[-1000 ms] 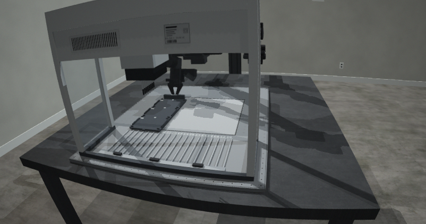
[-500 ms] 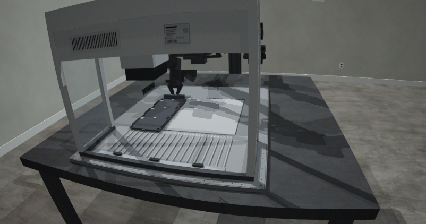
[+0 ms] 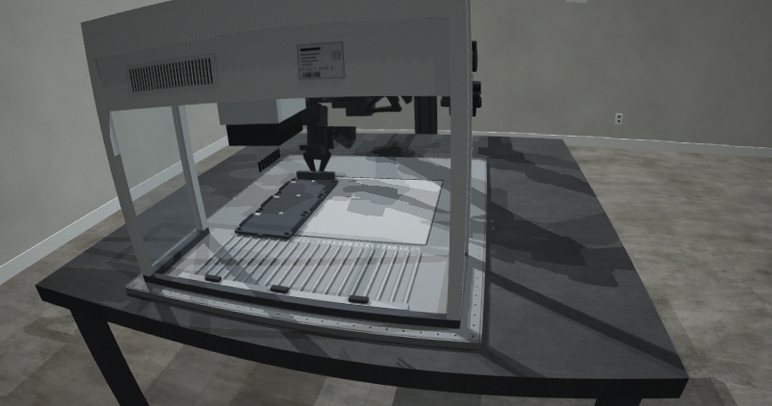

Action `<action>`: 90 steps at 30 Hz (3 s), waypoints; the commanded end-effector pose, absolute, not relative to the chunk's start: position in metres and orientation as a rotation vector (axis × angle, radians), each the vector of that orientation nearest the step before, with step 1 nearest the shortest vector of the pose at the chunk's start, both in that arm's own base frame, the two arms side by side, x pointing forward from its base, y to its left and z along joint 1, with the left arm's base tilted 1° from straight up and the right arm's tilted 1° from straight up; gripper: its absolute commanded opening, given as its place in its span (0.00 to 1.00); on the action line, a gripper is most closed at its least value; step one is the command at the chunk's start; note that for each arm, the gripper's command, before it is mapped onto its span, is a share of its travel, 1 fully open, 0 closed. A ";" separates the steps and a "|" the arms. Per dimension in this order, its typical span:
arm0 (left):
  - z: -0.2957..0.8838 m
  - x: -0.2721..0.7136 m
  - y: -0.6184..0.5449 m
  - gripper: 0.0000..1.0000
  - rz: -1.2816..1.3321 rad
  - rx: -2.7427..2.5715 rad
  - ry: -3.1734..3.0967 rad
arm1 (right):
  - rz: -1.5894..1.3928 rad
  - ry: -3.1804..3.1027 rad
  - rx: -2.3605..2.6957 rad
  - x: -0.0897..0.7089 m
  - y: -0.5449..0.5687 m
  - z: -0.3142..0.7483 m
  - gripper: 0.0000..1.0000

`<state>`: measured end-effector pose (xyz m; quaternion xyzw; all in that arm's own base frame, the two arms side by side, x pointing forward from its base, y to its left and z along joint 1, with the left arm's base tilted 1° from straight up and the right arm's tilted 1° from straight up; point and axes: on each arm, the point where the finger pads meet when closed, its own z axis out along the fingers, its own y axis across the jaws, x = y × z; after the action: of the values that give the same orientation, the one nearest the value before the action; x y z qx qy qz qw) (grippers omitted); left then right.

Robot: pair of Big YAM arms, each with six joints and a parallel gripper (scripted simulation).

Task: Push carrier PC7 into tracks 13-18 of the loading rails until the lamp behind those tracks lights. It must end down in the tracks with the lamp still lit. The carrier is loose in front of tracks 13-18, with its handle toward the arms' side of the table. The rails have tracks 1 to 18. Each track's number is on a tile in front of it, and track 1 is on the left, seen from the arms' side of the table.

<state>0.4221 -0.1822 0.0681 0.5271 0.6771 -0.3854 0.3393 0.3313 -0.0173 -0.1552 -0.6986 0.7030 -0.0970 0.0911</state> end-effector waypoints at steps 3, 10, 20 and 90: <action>0.067 0.446 -0.179 1.00 -1.004 1.350 1.754 | -0.369 2.037 -2.026 0.387 -0.013 -0.151 0.00; 0.055 0.437 -0.180 1.00 -1.040 1.322 1.781 | -0.370 2.036 -2.026 0.392 -0.013 -0.151 0.00; 0.057 0.445 -0.182 1.00 -1.034 1.288 1.791 | -0.370 2.036 -2.026 0.404 -0.013 -0.151 0.00; 0.055 0.452 -0.185 1.00 -1.030 1.306 1.779 | -0.374 2.033 -2.030 0.339 -0.016 -0.081 0.00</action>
<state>0.4324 -0.1828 0.0482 0.4925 0.6946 -0.4051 0.3330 0.3391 -0.0174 -0.0823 -0.6936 0.6978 -0.1310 0.1220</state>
